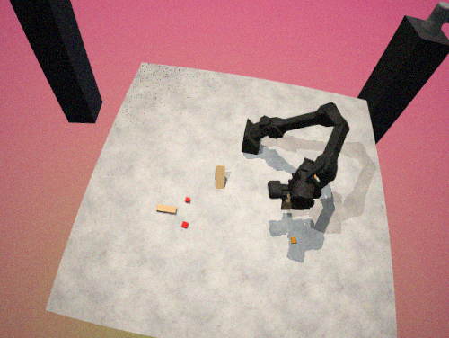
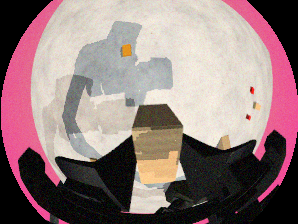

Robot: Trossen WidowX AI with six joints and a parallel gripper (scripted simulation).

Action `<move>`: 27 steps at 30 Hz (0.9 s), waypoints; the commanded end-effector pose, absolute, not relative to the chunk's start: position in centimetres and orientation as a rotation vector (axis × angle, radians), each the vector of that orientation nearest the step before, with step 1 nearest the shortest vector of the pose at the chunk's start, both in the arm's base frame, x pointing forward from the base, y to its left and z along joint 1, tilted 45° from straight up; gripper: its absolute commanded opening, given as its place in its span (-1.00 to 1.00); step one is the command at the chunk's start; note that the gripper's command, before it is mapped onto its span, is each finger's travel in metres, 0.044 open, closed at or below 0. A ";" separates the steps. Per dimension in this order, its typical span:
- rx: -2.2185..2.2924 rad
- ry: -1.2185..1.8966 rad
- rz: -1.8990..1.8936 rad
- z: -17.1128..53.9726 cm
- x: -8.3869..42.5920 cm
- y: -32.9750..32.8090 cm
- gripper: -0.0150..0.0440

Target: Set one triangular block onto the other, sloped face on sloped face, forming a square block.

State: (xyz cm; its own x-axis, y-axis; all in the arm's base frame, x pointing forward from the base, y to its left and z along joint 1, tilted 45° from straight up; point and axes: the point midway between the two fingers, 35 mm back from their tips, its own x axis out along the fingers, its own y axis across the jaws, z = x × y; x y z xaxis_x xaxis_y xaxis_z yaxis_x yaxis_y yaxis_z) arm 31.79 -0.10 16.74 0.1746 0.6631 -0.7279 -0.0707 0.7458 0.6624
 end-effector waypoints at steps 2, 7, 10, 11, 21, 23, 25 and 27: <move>0.548 1.304 0.537 15.5 32.2 -2.5 -0.49; 0.539 1.310 0.524 14.2 32.2 -4.6 -0.49; 0.531 1.314 0.518 13.4 32.1 -5.8 -0.49; 0.528 1.315 0.517 13.1 32.1 -6.2 -0.49; 0.521 1.327 0.515 10.5 31.2 -10.3 -0.49; 0.522 1.329 0.516 10.0 31.0 -11.1 -0.49; 0.523 1.331 0.519 9.5 30.7 -11.9 -0.49; 0.524 1.332 0.521 8.9 30.4 -12.7 -0.49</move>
State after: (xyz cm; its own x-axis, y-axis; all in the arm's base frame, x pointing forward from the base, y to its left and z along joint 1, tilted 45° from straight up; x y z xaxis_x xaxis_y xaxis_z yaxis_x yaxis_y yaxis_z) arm 30.82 -11.14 9.83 0.1616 0.6289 -0.7605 -0.0539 0.7751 0.6295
